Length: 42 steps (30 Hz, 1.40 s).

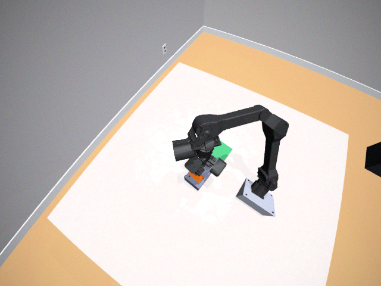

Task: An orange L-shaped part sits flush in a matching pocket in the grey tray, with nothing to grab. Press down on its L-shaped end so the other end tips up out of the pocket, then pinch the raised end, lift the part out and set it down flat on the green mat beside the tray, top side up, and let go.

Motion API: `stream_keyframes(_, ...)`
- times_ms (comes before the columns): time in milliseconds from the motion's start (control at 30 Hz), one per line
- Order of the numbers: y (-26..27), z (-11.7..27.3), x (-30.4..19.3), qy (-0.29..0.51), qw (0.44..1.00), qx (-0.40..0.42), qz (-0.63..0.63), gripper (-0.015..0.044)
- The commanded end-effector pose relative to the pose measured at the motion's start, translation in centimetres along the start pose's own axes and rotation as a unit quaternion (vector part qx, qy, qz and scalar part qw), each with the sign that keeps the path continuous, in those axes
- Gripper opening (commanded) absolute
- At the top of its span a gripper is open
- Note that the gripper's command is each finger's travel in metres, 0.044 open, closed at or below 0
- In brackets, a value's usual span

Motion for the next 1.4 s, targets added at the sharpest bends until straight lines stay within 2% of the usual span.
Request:
stream_keyframes(0,0.0,-0.1,-1.2,0.001,1.000,0.003,-0.002,0.0000)
stream_keyframes(1000,1.7,-0.2,-16.0,-0.007,1.000,-0.014,0.000,0.0000)
stream_keyframes(1367,1.6,-1.0,-16.2,-0.002,1.000,-0.008,0.000,0.0000)
Point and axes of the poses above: the point midway between the two fingers, 35 mm back from their tips, its own z axis back along the fingers, its own y axis across the jaws, x = y × z, the point moved 6 cm from there along z, back along the fingers
